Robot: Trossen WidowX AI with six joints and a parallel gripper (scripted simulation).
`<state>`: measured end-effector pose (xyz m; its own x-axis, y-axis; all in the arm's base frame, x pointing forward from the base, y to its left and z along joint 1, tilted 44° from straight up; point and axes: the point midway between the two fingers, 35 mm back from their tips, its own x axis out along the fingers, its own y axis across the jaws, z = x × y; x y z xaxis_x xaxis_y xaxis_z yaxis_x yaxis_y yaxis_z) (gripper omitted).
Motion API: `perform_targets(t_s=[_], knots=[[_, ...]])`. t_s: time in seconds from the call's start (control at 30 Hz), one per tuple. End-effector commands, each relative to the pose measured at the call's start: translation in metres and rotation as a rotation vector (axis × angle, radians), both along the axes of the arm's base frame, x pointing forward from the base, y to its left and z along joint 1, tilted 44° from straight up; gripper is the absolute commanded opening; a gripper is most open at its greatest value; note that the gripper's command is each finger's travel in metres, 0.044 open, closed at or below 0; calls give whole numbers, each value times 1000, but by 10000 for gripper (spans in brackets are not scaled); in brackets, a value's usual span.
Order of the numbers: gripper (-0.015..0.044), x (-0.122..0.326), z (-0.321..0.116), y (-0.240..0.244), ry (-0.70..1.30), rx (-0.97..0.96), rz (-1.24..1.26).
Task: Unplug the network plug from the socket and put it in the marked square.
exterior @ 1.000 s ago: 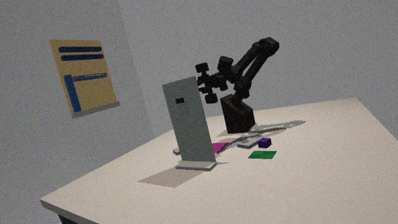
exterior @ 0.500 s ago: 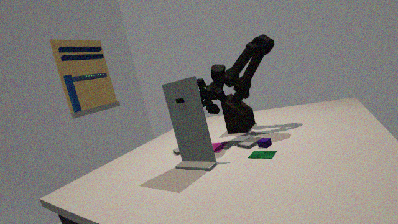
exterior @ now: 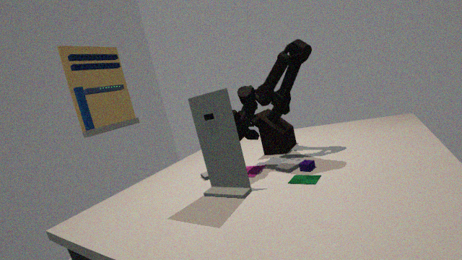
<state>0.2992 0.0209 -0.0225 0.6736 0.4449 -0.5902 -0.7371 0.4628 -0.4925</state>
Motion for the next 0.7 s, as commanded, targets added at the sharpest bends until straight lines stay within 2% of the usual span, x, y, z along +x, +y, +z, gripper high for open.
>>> perform_targets(t_s=[0.0, 0.3, 0.67], knots=[[0, -8, -12, 9, 41, 20, 57], [0, -31, -34, 30, 130, 75, 180], [0, -31, -40, 35, 133, 75, 183]])
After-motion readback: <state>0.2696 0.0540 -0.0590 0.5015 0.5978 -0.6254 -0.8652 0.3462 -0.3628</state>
